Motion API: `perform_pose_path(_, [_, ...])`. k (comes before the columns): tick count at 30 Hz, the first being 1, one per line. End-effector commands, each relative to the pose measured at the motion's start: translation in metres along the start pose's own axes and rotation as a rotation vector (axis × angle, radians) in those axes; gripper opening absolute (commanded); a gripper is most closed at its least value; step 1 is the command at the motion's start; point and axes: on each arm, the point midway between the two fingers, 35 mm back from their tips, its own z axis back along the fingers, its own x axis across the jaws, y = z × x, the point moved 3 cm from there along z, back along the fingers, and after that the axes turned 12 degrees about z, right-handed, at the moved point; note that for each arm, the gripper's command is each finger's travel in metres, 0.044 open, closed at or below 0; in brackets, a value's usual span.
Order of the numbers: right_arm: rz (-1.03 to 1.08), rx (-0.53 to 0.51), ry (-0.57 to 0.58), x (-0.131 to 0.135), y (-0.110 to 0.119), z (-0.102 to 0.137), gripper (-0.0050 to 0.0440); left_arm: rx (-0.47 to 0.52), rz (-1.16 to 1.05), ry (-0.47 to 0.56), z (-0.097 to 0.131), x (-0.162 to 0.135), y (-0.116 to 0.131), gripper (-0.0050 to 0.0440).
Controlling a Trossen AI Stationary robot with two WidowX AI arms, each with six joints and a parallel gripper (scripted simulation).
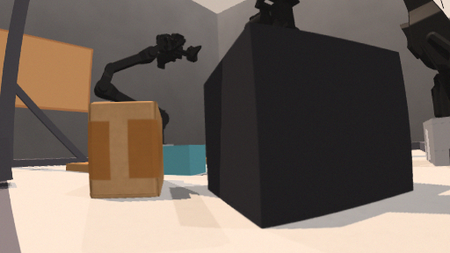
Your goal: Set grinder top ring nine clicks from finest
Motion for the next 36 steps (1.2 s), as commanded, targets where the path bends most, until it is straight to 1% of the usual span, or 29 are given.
perform_pose_path(1, [0.084,-0.026,0.008,-0.0006,-0.0014,0.0071,0.0292,-0.001,-0.006,0.004,-0.0001,-0.0011,-0.0029,0.0400])
perform_pose_path(2, [0.084,-0.026,0.008,-0.0006,-0.0014,0.0071,0.0292,-0.001,-0.006,0.004,-0.0001,-0.0011,-0.0029,0.0400])
perform_pose_path(17, [0.477,-0.024,0.012,-0.0006,-0.0014,0.0071,0.0292,-0.001,-0.006,0.004,-0.0001,-0.0011,-0.0029,0.0400])
perform_pose_path(19, [0.477,-0.024,0.012,-0.0006,-0.0014,0.0071,0.0292,-0.001,-0.006,0.004,-0.0001,-0.0011,-0.0029,0.0400])
perform_pose_path(27, [0.687,-0.023,0.015,-0.0007,-0.0015,0.0071,0.0292,-0.001,-0.006,0.004,-0.0001,-0.0011,-0.0029,0.0400])
perform_pose_path(28, [0.604,-0.023,0.015,-0.0007,-0.0013,0.0071,0.0316,-0.001,-0.006,0.004,-0.0001,-0.0011,-0.0029,0.0400])
perform_pose_path(31, [0.604,-0.023,0.015,-0.0007,-0.0013,0.0071,0.0388,-0.001,-0.006,0.004,-0.0001,-0.0011,-0.0029,0.0400])
perform_pose_path(32, [0.604,-0.023,0.015,-0.0007,-0.0013,0.0071,0.0400,-0.001,-0.006,0.004,-0.0001,-0.0011,-0.0029,0.0400])
perform_pose_path(36, [0.604,-0.023,0.015,-0.0007,-0.0013,0.0071,0.0400,-0.001,-0.006,0.004,-0.0001,-0.0011,-0.0029,0.0400])
